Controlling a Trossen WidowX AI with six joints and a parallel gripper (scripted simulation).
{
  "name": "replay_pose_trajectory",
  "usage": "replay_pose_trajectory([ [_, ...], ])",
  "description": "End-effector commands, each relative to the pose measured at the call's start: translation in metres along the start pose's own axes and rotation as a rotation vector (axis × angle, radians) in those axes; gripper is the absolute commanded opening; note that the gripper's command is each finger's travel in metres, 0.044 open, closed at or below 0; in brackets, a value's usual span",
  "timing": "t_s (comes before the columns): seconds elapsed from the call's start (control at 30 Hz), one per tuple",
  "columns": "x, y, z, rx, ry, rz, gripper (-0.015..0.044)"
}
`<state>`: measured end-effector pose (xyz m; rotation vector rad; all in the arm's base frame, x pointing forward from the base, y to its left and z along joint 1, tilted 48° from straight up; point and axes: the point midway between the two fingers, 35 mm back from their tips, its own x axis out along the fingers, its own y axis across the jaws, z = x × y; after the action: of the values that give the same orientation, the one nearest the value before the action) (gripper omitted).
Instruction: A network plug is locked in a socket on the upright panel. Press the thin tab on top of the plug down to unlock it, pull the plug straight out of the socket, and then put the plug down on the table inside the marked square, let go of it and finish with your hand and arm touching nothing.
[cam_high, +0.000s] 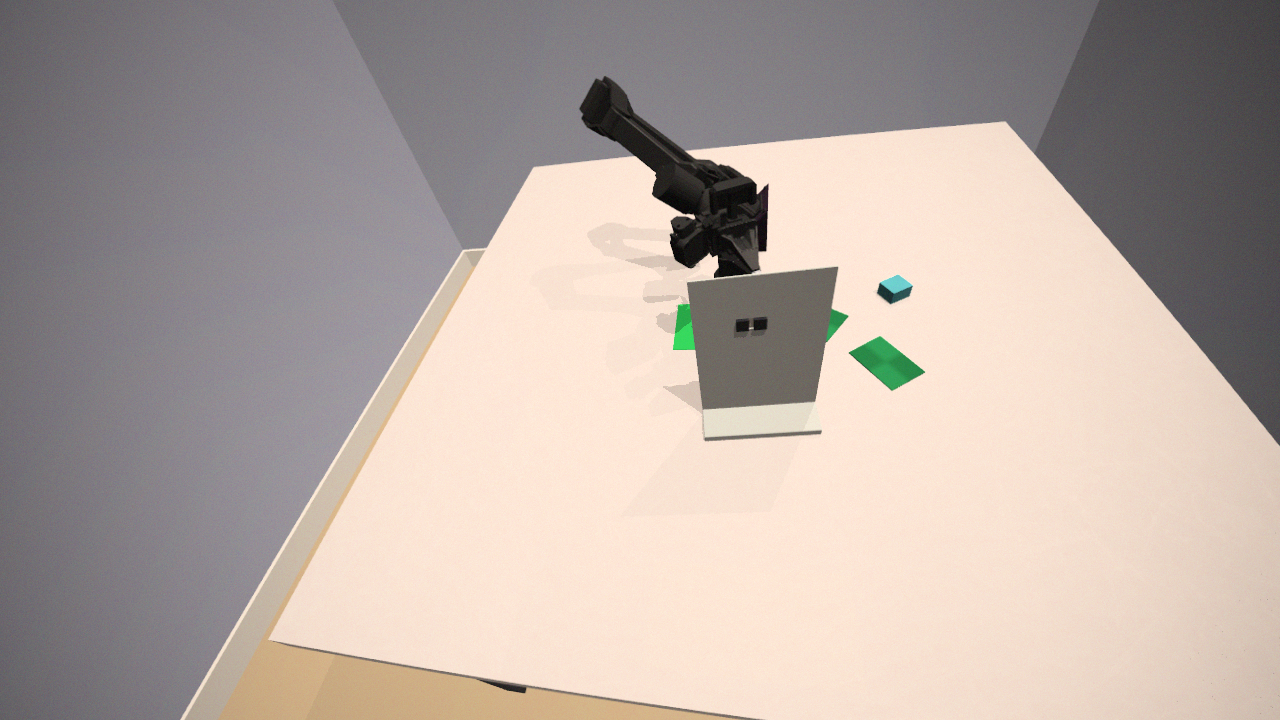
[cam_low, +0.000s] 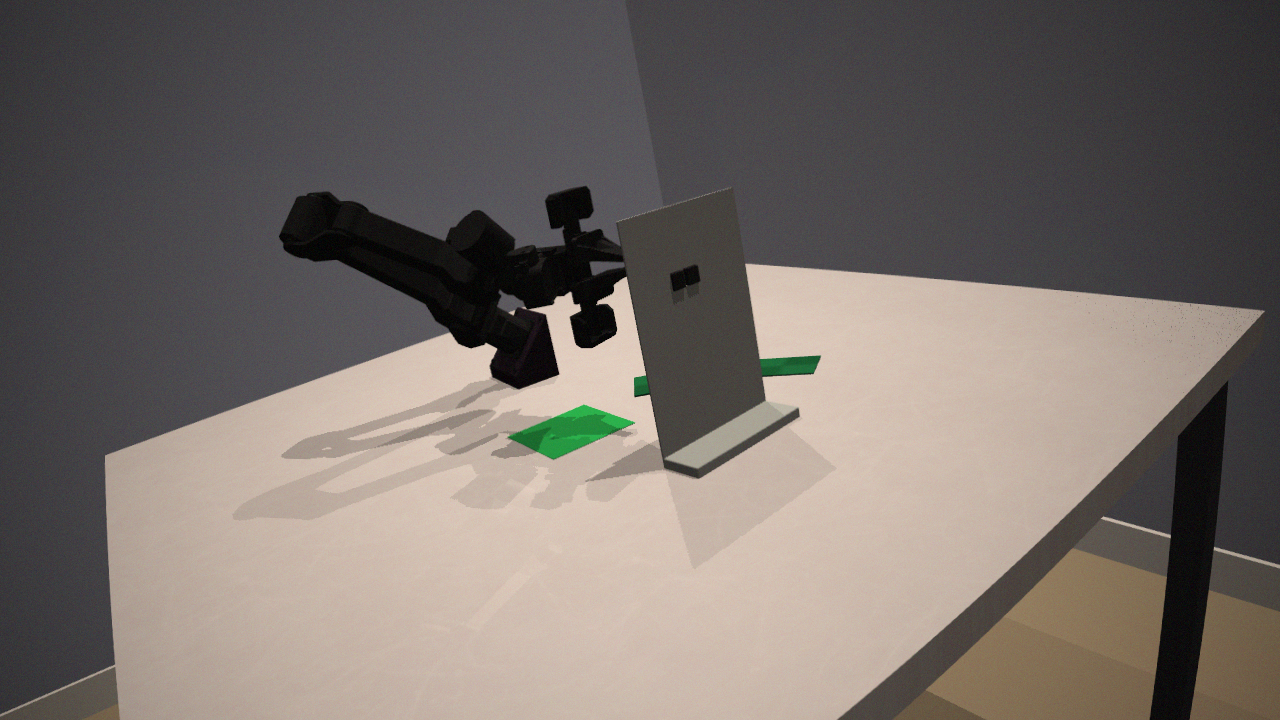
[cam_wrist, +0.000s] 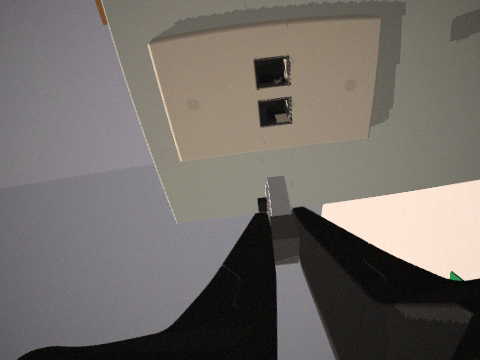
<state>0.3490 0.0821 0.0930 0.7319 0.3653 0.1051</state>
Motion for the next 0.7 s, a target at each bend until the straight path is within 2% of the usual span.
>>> replay_pose_trajectory([
  [0.0, -0.003, 0.011, 0.002, 0.002, -0.008, -0.001, 0.0000],
  [0.47, -0.019, 0.046, 0.000, 0.013, -0.006, -0.006, 0.0000],
  [0.67, -0.019, 0.035, -0.002, 0.064, -0.010, -0.083, 0.0000],
])
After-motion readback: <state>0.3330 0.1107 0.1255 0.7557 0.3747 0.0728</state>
